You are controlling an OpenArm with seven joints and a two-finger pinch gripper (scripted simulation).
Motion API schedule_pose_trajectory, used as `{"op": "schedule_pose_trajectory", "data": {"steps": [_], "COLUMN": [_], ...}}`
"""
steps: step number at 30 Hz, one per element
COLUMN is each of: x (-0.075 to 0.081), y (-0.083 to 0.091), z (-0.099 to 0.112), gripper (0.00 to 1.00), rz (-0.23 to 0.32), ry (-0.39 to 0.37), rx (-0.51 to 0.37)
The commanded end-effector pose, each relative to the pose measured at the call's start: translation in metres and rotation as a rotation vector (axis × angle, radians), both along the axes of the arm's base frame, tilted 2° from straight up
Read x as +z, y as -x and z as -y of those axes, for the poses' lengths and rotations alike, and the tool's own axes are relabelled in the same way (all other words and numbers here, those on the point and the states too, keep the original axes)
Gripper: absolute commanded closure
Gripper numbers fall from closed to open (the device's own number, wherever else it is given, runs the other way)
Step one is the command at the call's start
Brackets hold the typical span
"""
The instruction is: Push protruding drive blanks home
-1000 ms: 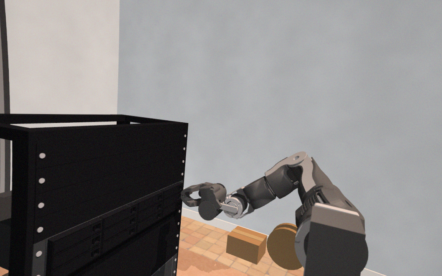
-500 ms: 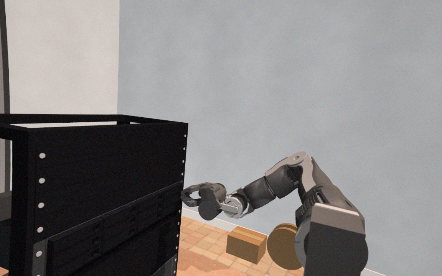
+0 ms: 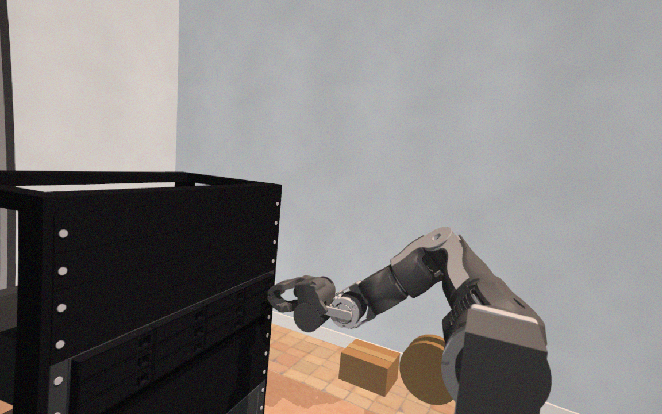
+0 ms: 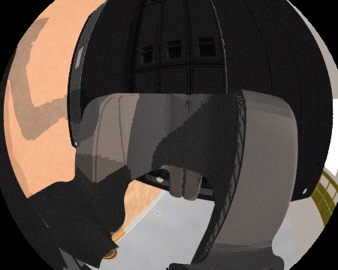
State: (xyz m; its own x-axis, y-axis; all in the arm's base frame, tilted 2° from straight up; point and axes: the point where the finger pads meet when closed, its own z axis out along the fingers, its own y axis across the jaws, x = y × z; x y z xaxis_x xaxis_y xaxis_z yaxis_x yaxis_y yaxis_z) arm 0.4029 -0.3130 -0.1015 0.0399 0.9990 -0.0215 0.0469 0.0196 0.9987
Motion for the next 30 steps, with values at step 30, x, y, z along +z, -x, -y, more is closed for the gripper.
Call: {"op": "schedule_pose_trajectory", "data": {"steps": [30], "x": [0.004], "y": [-0.021], "z": [-0.001], "gripper": [1.0], "rz": [0.013], "ry": [-0.002], "rx": [0.004]}}
